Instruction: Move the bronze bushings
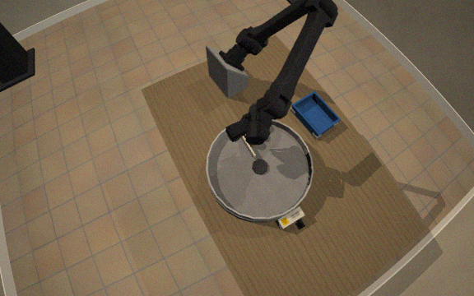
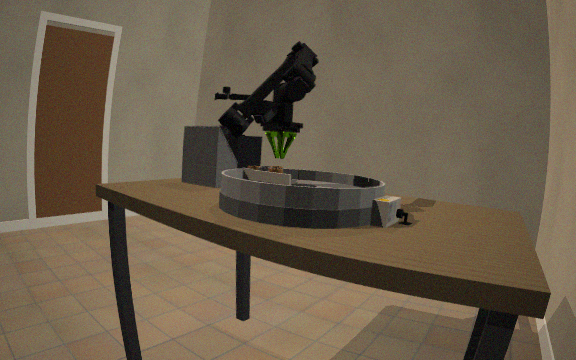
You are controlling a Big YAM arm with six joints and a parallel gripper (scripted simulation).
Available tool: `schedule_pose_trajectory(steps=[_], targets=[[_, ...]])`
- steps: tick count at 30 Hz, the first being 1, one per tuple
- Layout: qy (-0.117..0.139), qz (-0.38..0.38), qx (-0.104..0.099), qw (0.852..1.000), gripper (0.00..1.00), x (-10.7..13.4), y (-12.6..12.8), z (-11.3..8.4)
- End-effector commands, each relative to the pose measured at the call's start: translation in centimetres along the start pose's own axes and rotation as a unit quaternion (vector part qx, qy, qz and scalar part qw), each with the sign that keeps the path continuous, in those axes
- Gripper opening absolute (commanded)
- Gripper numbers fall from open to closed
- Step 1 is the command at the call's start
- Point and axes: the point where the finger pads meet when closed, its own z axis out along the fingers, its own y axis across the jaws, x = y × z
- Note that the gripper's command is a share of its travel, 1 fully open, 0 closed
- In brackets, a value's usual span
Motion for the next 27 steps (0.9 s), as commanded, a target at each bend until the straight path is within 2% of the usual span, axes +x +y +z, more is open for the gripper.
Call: schedule_pose_trajectory(steps=[1, 4, 7, 27], targets=[[-0.005, -0.005, 0.0, 1.0, 0.14, 0.48, 1.2, -0.03], [-0.003, -0.001, 0.004, 1.0, 0.14, 0.27, 0.99, 0.31], [-0.002, 0.006, -0.005, 1.0, 0.14, -0.39, 0.8, -0.31], [-0.003, 0.005, -0.004, 1.0, 0.14, -0.35, 0.89, -0.27]])
